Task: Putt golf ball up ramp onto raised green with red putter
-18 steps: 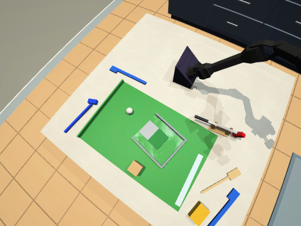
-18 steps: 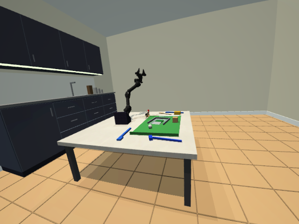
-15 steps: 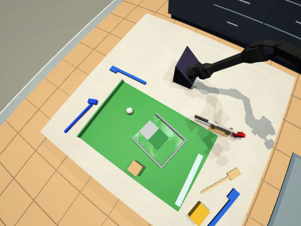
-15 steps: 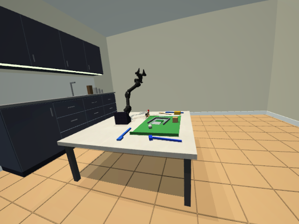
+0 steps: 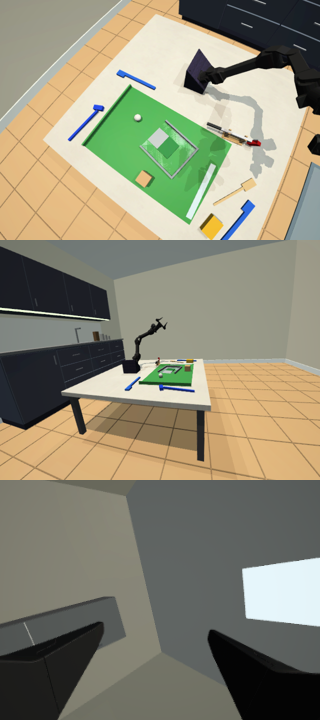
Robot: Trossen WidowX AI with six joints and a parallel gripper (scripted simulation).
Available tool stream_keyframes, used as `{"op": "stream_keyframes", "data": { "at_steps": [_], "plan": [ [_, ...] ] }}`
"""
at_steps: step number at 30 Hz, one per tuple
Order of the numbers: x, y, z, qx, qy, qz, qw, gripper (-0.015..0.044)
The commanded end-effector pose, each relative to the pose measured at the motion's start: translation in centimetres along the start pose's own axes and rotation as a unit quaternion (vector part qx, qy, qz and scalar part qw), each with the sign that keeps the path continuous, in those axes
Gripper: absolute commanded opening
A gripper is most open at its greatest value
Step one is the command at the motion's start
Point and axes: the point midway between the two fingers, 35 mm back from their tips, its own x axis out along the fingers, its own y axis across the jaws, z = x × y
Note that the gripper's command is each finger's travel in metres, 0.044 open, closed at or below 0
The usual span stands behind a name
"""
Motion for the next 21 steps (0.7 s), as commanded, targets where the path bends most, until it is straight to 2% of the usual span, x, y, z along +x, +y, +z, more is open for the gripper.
{"op": "stream_keyframes", "data": {
  "at_steps": [1,6,11,21],
  "plan": [
    [-0.2,5.7,-4.5,-0.078,0.043,0.115,0.989,0.044],
    [-2.3,12.1,-10.0,-0.15,0.081,0.257,0.951,0.044],
    [-6.2,17.6,-15.0,-0.196,0.102,0.398,0.891,0.044],
    [-18.5,25.3,-22.6,-0.196,0.099,0.661,0.718,0.044]
  ]
}}
